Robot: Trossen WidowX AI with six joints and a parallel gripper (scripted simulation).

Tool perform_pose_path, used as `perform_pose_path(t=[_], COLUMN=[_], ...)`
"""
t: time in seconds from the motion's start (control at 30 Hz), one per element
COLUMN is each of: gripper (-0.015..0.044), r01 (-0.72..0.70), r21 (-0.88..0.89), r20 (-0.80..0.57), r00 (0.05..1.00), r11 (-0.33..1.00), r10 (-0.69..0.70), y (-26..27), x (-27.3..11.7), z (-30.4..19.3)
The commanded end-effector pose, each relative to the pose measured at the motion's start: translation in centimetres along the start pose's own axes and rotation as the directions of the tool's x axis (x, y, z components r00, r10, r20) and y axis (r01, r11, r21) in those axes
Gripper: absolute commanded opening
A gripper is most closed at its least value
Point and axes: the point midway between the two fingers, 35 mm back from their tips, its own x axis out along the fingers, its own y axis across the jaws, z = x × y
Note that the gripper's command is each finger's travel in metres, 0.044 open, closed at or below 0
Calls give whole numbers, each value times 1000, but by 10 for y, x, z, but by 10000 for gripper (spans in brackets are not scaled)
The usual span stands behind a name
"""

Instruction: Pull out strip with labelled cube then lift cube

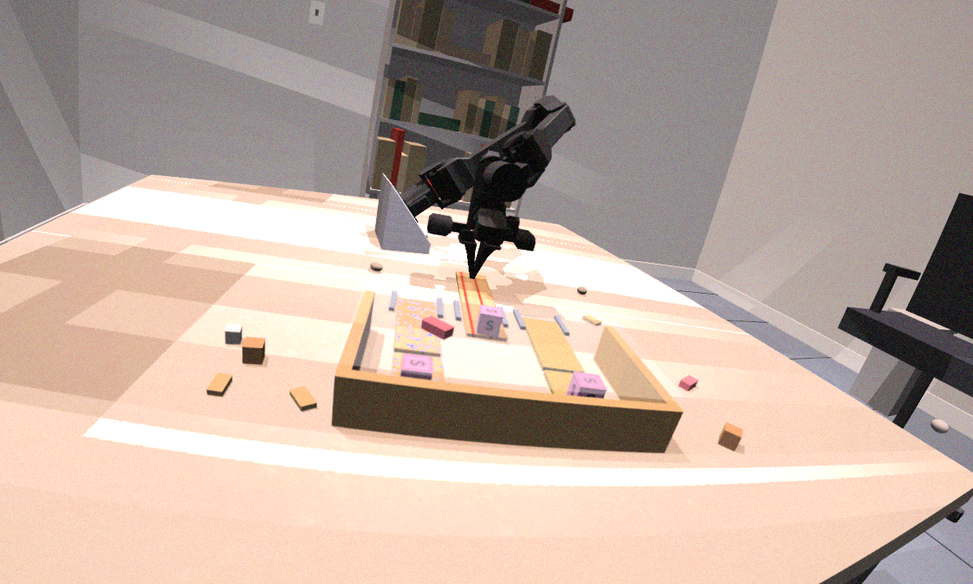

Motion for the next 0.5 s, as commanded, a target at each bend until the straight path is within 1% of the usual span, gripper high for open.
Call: perform_pose_path(t=[0.0,0.47], gripper=[0,0], r01=[-1,-1], r21=[20,20], r20=[-28,-29], r00=[1000,1000], r11=[1000,1000], r10=[2,2], y=[-2,-2], x=[4,4], z=[-15,-22])
